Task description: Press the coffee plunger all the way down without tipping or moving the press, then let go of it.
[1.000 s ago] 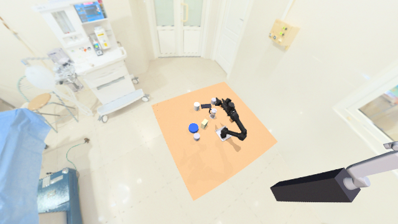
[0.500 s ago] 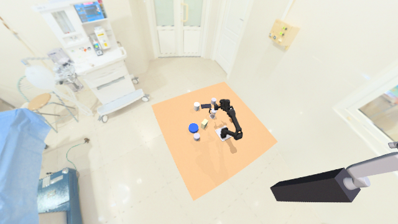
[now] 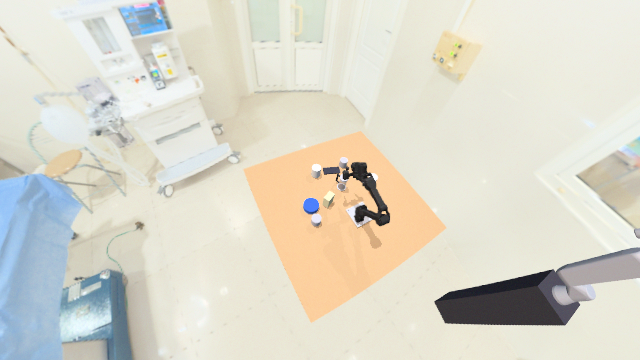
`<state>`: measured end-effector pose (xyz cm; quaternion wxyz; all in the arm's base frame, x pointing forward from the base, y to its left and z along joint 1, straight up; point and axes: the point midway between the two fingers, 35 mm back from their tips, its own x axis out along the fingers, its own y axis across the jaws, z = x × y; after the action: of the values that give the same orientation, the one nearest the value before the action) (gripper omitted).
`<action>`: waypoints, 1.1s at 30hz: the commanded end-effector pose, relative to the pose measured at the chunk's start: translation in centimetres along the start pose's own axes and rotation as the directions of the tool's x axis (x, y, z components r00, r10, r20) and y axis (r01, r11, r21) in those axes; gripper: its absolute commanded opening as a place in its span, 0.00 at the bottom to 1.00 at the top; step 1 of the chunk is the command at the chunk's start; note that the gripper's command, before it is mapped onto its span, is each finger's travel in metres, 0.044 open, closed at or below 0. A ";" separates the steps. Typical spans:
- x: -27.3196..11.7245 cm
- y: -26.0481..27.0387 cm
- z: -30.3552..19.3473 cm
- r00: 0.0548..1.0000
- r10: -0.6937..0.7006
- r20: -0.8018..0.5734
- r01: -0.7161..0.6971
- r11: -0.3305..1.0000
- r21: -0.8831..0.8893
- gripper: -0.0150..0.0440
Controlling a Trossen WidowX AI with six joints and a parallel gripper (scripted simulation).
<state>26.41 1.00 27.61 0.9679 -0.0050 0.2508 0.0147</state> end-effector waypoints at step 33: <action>3.2 0.1 -0.2 1.000 0.005 -0.002 -0.005 1.000 -0.004 0.46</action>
<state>29.08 1.17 25.91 0.9674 -0.0050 0.2527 0.0168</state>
